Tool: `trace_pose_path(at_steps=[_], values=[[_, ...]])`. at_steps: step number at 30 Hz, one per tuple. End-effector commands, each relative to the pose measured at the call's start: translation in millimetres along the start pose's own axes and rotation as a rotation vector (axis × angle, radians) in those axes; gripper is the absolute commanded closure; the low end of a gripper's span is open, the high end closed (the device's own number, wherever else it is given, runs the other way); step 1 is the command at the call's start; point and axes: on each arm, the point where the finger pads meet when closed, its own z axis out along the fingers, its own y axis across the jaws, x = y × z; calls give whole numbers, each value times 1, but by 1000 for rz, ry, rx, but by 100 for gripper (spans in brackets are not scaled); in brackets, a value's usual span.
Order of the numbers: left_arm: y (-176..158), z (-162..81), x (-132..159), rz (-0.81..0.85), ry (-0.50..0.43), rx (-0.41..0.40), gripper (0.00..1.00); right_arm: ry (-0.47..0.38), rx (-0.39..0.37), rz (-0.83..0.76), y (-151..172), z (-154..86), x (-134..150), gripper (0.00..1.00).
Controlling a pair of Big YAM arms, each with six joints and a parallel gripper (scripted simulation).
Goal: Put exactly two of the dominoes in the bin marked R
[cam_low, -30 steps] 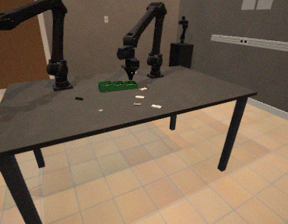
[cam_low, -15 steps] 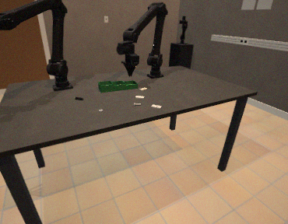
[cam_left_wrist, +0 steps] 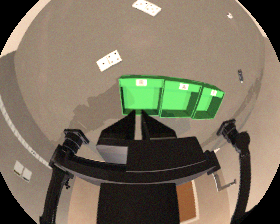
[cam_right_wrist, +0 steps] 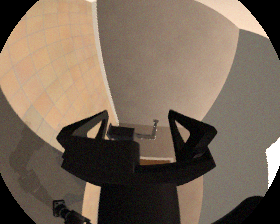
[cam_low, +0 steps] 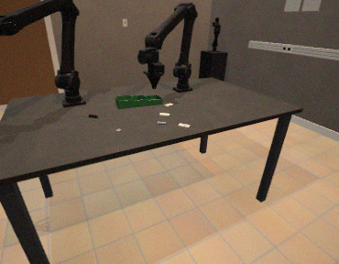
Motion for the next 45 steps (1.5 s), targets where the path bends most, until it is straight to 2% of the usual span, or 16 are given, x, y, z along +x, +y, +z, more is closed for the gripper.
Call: trace_pose_path(at_steps=[1,11,16,17,18,19,40,41,45], values=[[-21,-63,-10,12,-52,76,91,8,5,11,-6,3,3,0],[-15,-148,-6,12,-52,76,91,8,5,11,-6,3,3,0],[-16,-149,-7,12,-36,53,91,8,5,11,-6,3,3,0],[-14,-145,-6,12,-31,45,91,8,5,11,-6,3,3,0],[-4,-128,1,12,-6,9,91,8,5,11,-6,3,3,0],[-2,-125,2,12,-2,3,91,8,5,11,-6,3,3,0],[-4,-125,1,11,-10,14,91,8,5,11,-6,3,3,0],[0,-116,-9,52,-17,23,61,8,5,11,-6,3,3,0],[13,-89,-23,227,-20,23,61,8,5,11,-6,3,3,0]])
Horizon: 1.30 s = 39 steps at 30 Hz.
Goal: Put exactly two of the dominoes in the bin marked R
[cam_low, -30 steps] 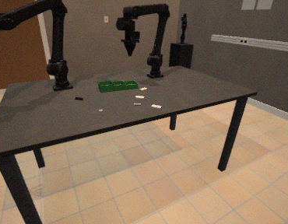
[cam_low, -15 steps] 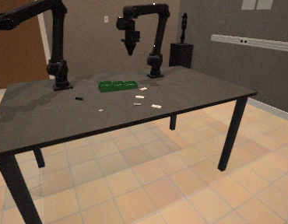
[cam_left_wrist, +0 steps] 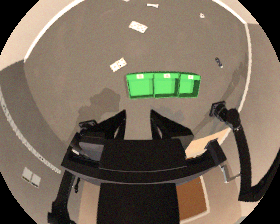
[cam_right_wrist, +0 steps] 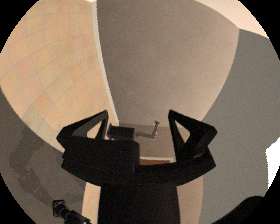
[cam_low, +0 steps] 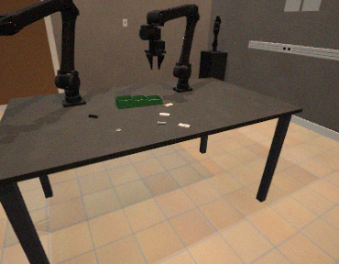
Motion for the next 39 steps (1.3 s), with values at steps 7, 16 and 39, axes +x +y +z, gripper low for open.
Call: trace_pose_path(at_steps=[7,16,39], values=[[27,56,-29,273,5,-3,61,8,5,11,-6,3,3,0],[61,118,-56,460,1,-5,61,8,5,11,-6,3,3,0],[55,121,-67,982,0,-8,61,8,5,11,-6,3,3,0]])
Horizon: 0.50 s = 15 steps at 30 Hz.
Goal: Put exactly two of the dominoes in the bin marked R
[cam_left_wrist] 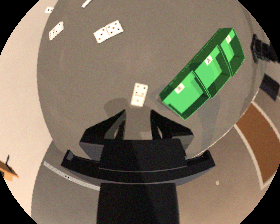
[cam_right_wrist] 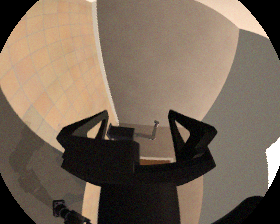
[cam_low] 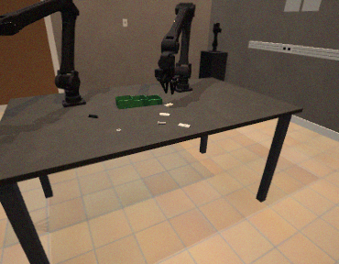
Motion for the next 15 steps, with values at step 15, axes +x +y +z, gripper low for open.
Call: trace_pose_path(at_steps=[15], values=[[3,-17,-16,233,-96,-16,61,8,5,11,-6,3,3,0]])
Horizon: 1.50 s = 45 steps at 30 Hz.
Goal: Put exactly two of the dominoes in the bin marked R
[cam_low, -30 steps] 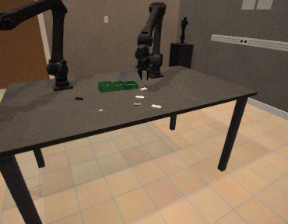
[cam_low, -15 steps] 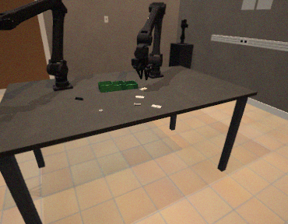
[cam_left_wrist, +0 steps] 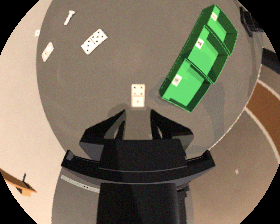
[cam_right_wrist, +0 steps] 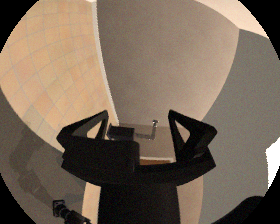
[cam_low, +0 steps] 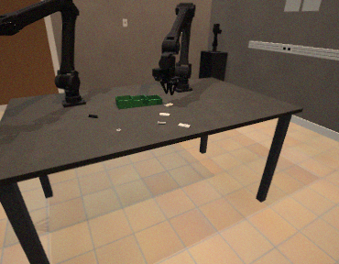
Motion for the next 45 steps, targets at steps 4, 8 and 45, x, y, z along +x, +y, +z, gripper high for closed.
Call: trace_pose_path(at_steps=[4,8,45], values=[[8,-20,-16,23,-68,-30,61,8,5,11,-6,3,3,0],[8,-18,-11,18,-60,-26,61,8,5,11,-6,3,3,0],[3,44,-1,15,-13,-1,61,8,5,11,-6,3,3,0]])
